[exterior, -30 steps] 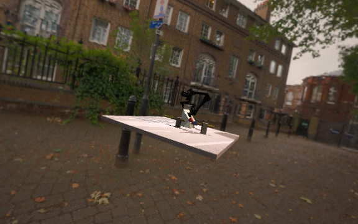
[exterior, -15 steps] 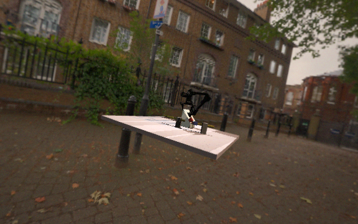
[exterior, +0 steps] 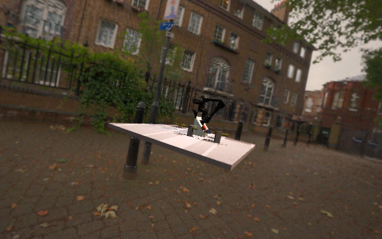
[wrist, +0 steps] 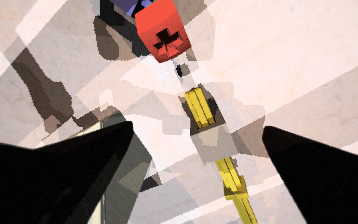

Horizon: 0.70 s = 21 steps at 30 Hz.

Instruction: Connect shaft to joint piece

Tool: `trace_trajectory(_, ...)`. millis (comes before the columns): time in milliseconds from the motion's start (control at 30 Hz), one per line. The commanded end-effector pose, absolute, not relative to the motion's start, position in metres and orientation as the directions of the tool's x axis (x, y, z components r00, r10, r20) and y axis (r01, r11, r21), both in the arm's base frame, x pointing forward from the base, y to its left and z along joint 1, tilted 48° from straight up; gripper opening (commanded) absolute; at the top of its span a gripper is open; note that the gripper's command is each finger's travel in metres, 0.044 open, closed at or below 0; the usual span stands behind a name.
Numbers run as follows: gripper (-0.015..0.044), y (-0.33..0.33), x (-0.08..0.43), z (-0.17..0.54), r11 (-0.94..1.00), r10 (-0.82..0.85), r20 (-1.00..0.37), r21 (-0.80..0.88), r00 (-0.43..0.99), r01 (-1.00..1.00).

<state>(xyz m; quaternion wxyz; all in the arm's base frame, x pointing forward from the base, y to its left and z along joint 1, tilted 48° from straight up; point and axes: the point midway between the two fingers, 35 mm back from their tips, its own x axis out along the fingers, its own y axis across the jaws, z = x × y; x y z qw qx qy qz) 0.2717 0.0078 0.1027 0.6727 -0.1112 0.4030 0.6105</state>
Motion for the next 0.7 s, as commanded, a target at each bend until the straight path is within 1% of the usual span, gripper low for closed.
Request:
trace_trajectory(0,0.0440,0.009,0.272,0.102,0.159,0.735,-0.675,0.271,-0.070,-0.949)
trace_trajectory(367,0.0440,0.012,0.272,0.100,-0.065,0.735,-0.674,0.033,-0.070,-0.997)
trace_trajectory(667,0.0440,0.024,0.272,0.088,-0.078,0.733,-0.676,0.018,-0.069,-0.997)
